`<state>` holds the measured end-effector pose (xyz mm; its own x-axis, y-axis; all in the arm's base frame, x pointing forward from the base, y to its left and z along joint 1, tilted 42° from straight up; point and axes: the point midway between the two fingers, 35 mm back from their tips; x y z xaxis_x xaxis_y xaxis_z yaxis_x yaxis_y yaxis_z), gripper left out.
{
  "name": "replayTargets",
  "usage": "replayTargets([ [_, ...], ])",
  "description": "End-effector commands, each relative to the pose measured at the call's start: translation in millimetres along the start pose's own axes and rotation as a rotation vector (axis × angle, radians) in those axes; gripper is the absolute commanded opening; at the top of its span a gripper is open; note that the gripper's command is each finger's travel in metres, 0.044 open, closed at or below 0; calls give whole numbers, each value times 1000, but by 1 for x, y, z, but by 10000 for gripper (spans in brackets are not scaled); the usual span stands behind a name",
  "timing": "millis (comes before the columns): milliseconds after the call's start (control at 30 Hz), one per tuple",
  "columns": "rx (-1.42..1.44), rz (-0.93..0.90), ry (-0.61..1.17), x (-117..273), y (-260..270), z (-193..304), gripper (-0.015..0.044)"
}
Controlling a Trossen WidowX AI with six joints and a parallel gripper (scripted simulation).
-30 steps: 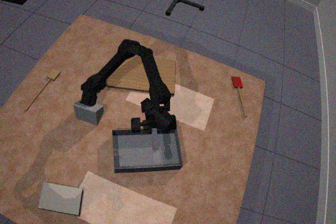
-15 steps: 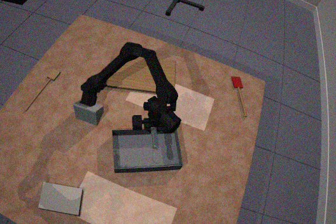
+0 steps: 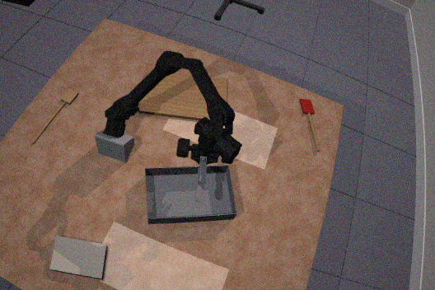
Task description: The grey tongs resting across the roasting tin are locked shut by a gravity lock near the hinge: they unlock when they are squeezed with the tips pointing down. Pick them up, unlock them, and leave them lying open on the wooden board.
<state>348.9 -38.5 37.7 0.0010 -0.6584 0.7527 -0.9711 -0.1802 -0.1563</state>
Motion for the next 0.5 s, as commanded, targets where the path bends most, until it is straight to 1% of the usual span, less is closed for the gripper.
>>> replayTargets([
  [0, -89, 10, 9, 1, -8, -24, -150],
  [467, -376, 12, 8, -6, -20, -95, -150],
])
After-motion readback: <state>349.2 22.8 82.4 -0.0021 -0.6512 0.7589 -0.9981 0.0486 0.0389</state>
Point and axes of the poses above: the point midway between the two fingers, 35 mm back from their tips, its own x axis back along the fingers, its own y axis across the jaws, z = x × y, and after that the axes turned 1 degree about x, right-handed
